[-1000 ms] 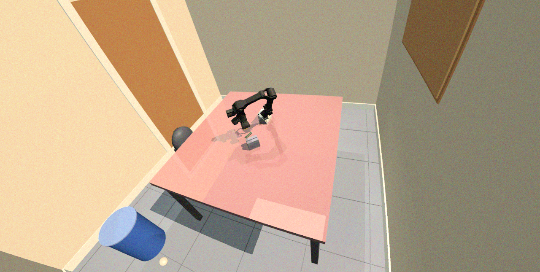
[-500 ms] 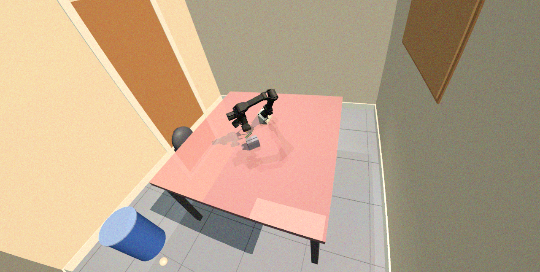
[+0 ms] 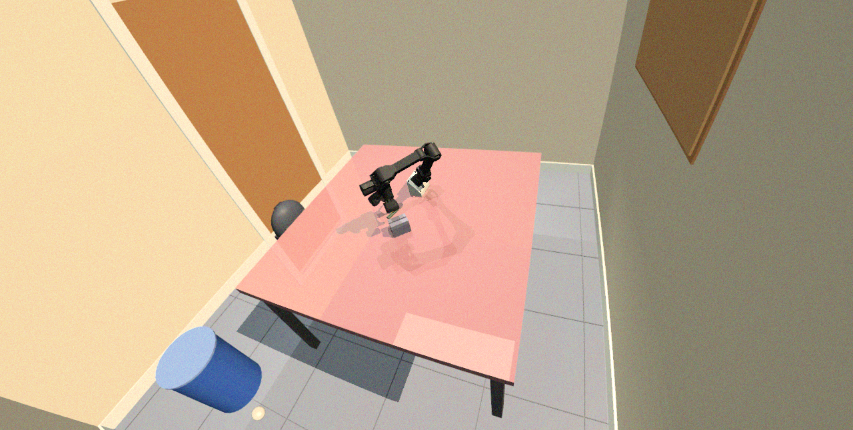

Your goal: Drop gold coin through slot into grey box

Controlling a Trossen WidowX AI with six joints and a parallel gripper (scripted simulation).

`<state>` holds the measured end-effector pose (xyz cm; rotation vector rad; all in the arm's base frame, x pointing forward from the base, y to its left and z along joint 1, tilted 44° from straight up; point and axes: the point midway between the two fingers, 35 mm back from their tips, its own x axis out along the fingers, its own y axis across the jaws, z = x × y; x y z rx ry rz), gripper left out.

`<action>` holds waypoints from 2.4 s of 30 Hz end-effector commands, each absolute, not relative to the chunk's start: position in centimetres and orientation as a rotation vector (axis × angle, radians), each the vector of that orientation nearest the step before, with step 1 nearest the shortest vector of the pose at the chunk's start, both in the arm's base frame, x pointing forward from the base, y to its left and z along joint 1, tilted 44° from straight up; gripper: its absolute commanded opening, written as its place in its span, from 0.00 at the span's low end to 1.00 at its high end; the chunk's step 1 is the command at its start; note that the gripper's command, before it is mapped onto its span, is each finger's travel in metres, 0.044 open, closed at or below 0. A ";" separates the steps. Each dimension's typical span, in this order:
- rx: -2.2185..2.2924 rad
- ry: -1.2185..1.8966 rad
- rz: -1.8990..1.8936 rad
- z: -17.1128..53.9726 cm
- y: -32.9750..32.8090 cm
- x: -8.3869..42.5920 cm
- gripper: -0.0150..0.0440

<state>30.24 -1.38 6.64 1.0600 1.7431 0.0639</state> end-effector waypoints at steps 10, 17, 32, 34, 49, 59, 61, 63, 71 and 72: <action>1.073 1.746 0.076 8.7 1.2 31.9 0.25; 1.074 1.748 0.078 9.1 1.8 32.2 0.26; 1.070 1.748 0.076 8.9 1.6 32.1 0.25; 1.070 1.748 0.076 9.0 1.7 32.2 0.25; 1.073 1.749 0.073 9.4 2.1 32.3 0.25; 1.077 1.751 0.067 9.1 2.0 32.1 0.25; 1.078 1.751 0.067 9.1 2.0 32.1 0.25; 1.073 1.749 0.069 9.2 2.0 32.2 0.25; 1.068 1.747 0.070 9.2 2.0 32.2 0.25; 1.068 1.747 0.071 9.2 2.0 32.2 0.25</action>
